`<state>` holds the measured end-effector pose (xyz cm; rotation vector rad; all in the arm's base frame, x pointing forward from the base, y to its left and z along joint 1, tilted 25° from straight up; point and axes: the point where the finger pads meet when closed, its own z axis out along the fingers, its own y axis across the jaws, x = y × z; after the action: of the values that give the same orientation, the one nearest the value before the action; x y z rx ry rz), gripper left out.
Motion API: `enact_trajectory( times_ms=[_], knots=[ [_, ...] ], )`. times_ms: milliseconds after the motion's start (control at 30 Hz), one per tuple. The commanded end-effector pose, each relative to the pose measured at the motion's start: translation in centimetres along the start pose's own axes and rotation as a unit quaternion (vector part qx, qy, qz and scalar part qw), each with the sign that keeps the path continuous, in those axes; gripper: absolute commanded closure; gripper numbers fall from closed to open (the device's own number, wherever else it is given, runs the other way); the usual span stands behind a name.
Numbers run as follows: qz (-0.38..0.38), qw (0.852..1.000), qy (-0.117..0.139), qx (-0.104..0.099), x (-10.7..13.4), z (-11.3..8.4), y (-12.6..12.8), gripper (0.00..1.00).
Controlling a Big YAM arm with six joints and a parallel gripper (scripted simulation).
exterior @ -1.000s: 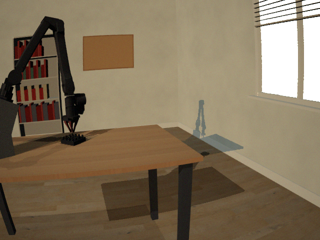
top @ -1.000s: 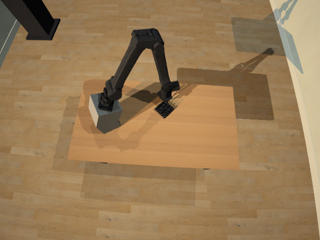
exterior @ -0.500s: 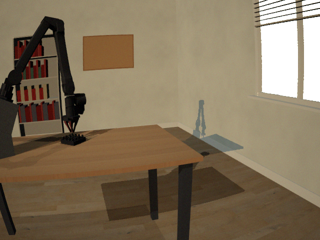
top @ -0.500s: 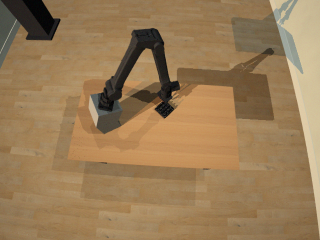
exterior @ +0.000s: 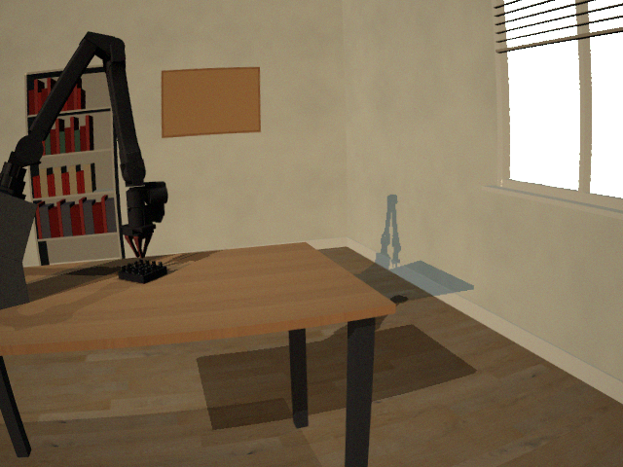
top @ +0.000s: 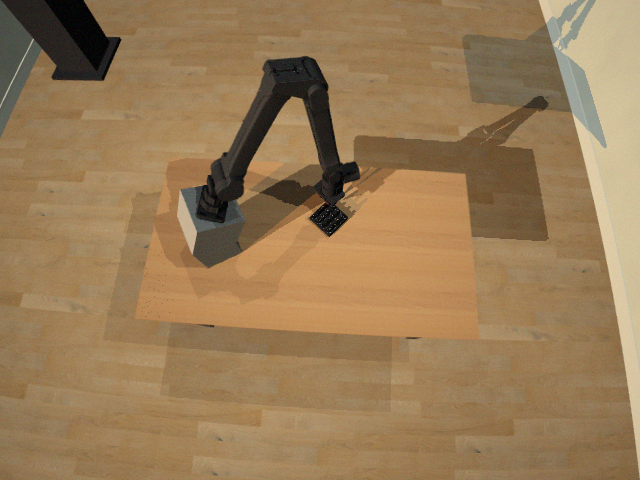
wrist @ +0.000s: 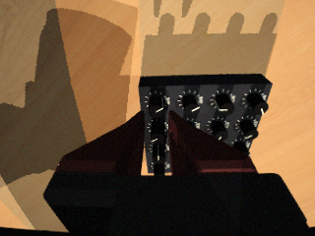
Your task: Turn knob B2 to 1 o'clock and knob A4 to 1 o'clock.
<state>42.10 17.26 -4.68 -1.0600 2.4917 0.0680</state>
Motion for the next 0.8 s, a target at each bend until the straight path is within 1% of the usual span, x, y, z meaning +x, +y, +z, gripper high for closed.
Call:
enact_trajectory(
  times_ms=[0,300,500,767],
  knots=[
    [0.001,1.000,-0.010,0.003,-1.2,0.1,0.1,0.82],
    [0.004,1.000,-0.003,0.001,-0.1,0.0,0.2,0.82],
    [0.003,1.000,-0.010,0.005,-0.5,-0.1,-0.2,0.82],
    [0.003,1.000,-0.007,0.004,-0.4,-0.1,-0.1,0.82]
  ],
)
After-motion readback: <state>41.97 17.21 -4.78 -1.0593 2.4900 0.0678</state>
